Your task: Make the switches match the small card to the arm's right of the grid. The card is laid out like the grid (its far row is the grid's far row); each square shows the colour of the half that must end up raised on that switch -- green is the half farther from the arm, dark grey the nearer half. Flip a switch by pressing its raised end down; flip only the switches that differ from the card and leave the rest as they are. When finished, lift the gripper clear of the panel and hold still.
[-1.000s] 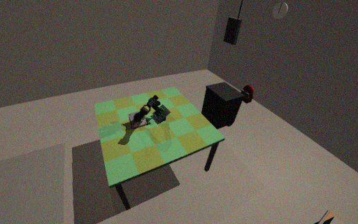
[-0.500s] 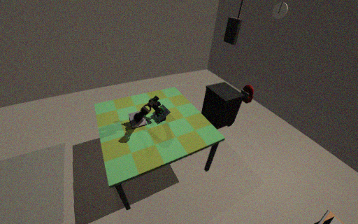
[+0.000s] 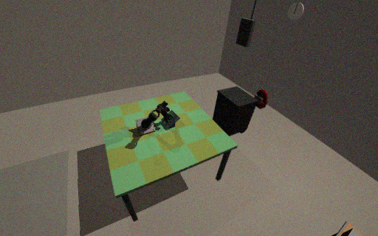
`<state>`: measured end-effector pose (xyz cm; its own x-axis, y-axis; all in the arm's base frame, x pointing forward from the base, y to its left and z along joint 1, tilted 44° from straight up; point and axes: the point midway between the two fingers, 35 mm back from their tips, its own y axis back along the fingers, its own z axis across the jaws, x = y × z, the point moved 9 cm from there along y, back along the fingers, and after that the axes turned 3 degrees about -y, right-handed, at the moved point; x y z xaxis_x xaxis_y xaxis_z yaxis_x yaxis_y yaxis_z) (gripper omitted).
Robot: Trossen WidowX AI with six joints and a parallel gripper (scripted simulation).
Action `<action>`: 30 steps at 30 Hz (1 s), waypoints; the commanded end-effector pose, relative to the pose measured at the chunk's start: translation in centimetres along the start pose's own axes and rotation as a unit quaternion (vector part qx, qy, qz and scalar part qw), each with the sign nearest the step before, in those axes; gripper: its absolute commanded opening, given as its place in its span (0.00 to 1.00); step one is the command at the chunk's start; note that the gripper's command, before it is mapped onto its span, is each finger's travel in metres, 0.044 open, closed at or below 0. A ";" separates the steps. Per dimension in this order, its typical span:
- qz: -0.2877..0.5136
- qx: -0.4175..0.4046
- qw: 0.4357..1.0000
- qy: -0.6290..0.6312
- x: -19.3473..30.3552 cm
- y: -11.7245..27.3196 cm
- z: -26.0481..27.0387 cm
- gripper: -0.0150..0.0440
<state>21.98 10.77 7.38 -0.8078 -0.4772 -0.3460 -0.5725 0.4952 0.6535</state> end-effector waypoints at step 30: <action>0.000 -0.001 1.000 0.002 0.1 -0.4 0.0 0.25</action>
<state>22.15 10.62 7.19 -0.8078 -0.4774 -0.3457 -0.5724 0.4953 0.6535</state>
